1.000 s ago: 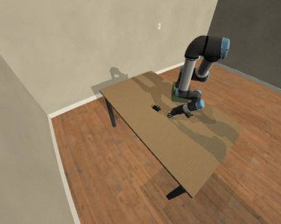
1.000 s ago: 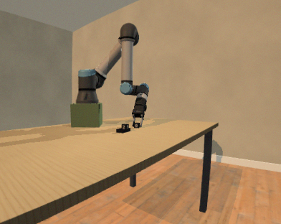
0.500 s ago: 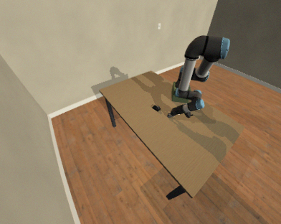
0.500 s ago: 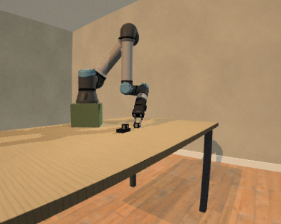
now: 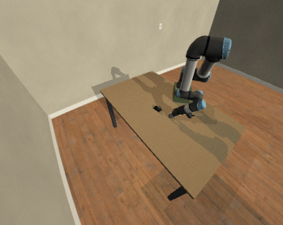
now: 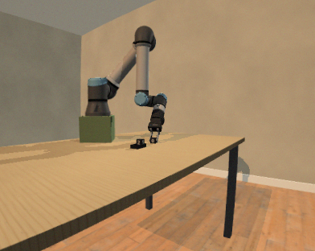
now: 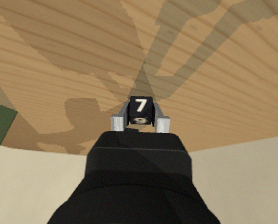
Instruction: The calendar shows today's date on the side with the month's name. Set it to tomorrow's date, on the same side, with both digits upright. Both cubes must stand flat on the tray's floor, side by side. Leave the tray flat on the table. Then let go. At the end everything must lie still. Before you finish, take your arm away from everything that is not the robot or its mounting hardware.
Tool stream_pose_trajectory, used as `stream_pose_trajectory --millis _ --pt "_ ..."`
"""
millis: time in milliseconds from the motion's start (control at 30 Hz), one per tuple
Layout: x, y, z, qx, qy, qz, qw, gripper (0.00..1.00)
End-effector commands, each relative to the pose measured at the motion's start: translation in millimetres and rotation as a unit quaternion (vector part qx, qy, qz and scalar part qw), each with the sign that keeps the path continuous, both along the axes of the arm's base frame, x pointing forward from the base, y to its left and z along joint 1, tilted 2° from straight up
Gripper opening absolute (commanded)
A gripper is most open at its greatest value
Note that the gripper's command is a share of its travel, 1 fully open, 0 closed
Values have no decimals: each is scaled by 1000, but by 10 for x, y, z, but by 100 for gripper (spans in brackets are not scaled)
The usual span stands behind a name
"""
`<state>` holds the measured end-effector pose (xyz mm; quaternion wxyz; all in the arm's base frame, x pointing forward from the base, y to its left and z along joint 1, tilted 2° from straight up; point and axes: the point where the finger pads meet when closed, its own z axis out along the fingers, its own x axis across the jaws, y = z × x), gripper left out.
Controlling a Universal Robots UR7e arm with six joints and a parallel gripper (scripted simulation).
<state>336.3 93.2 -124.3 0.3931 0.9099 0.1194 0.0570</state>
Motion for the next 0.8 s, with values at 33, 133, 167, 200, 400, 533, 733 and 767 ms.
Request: stream_pose_trajectory --millis 33,133,167,200,400,533,733,767 --pt "3 1 3 0 -1 0 1000 57" --pt "3 1 3 0 -1 0 1000 57" --pt "3 1 3 0 -1 0 1000 57" --pt "3 1 3 0 -1 0 1000 57" --pt "3 1 3 0 -1 0 1000 57" --pt "3 1 5 0 -1 0 1000 57" --pt "2 3 71 0 -1 0 1000 57" --pt "2 4 94 0 -1 0 1000 57"
